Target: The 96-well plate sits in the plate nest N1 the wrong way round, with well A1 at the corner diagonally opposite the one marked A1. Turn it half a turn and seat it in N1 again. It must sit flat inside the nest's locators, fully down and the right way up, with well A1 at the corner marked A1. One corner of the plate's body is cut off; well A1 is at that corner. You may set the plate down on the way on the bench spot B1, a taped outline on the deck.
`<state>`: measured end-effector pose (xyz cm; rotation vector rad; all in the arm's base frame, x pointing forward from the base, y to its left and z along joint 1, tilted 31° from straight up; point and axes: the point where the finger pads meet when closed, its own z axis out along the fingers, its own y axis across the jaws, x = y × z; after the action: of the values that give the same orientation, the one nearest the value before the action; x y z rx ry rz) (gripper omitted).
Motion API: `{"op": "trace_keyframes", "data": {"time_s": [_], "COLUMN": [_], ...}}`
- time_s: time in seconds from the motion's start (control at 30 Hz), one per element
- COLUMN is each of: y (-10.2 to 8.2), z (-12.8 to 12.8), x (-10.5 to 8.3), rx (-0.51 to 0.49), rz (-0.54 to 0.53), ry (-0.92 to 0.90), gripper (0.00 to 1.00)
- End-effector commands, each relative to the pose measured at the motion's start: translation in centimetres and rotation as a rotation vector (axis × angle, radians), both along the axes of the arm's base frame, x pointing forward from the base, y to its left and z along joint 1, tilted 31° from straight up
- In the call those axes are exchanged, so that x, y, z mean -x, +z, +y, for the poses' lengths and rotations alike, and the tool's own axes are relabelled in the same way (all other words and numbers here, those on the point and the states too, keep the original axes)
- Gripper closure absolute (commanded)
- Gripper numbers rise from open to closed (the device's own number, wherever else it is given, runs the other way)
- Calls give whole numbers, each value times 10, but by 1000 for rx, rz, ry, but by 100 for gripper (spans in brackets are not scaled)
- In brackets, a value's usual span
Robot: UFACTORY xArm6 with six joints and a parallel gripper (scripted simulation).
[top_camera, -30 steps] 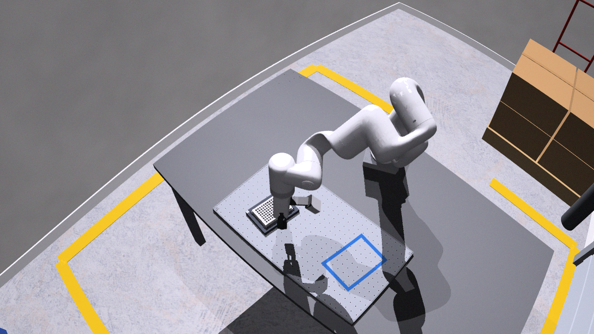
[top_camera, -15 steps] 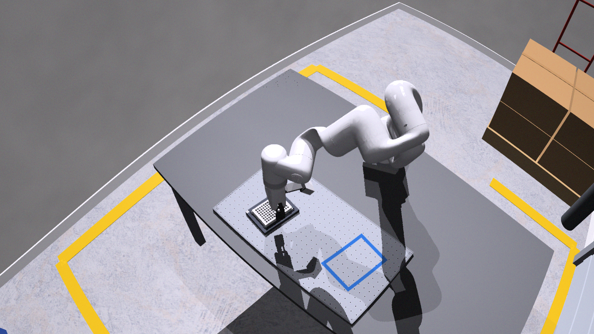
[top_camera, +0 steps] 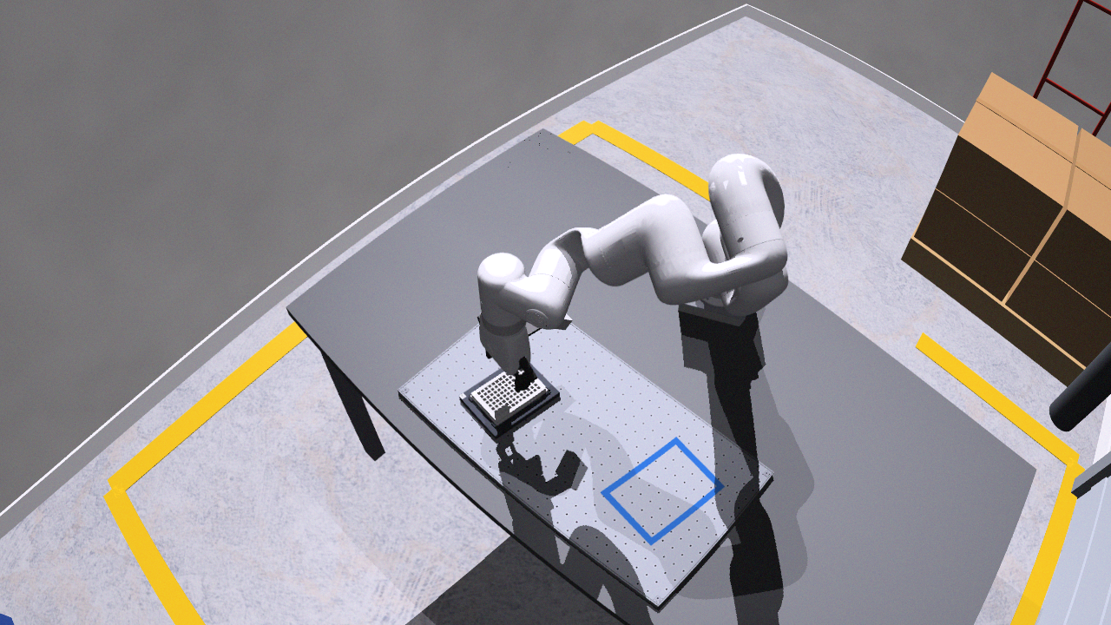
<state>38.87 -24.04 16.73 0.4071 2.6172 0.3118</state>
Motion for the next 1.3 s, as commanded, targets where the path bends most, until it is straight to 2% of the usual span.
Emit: {"op": "trace_keyframes", "data": {"time_s": [0.0,0.37,1.27], "y": [0,0,-33], "z": [-5,-5,1], "x": [1,1,-18], "rx": [15,15,14], "rz": [-28,-28,-28], "ry": [47,47,47], "gripper": [0,0,0]}}
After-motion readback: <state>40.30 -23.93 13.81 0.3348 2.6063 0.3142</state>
